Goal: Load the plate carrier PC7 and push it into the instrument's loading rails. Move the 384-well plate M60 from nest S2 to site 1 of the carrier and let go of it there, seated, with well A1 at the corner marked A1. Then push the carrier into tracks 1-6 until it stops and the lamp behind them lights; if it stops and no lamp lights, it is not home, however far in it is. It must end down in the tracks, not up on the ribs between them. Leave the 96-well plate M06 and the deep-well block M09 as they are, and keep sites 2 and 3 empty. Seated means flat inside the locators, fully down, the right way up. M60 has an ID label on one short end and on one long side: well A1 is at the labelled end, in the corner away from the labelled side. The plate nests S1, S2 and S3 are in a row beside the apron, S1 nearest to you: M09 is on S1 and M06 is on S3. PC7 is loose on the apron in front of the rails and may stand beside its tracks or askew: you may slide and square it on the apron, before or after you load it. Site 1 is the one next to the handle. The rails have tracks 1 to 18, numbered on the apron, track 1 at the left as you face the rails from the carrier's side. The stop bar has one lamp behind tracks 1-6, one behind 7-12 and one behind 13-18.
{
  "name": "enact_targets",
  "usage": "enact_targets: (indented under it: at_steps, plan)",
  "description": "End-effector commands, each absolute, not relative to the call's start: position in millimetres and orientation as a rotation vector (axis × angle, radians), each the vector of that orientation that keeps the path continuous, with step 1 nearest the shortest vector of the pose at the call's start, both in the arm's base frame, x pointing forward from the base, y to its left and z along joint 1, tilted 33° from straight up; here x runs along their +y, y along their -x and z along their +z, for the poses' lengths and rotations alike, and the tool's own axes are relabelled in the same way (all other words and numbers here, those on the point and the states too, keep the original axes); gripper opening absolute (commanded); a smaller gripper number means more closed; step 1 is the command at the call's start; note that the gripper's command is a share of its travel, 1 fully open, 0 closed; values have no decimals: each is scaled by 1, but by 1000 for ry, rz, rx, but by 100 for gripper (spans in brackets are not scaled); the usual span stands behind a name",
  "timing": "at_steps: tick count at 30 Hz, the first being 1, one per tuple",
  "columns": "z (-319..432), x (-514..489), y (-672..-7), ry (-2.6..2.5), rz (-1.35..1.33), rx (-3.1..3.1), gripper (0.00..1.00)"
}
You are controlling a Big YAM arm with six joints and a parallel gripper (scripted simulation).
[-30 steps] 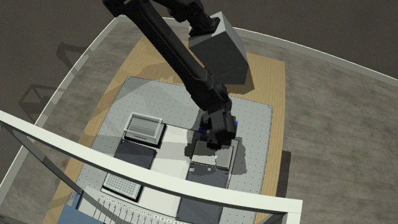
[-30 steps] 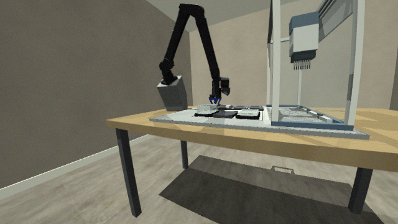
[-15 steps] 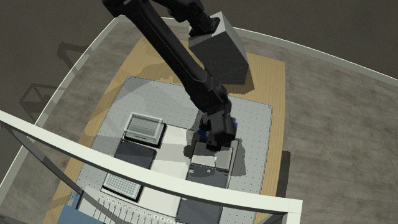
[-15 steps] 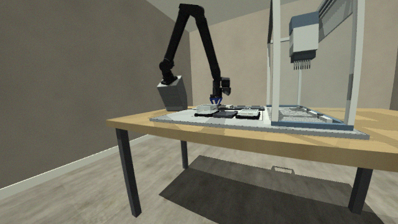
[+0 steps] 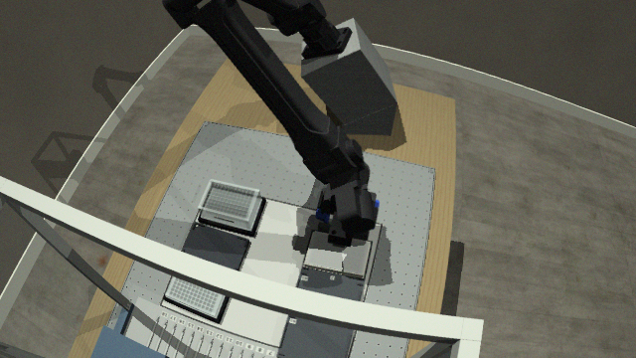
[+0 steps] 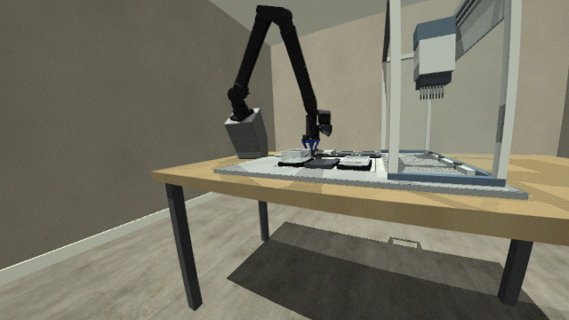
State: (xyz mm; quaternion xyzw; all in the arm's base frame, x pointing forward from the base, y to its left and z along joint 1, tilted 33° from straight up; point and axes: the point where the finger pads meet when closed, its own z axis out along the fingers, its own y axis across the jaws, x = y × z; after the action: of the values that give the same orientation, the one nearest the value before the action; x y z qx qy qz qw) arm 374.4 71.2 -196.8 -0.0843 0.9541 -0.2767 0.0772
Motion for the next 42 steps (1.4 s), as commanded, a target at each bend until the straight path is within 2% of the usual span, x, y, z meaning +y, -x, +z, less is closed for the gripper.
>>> enact_targets:
  at_steps: [1, 42]
  plan:
    - [-194, 79, -419, 130, -778, 2799, 80]
    - [-192, 84, -433, 100, -773, 2795, 80]
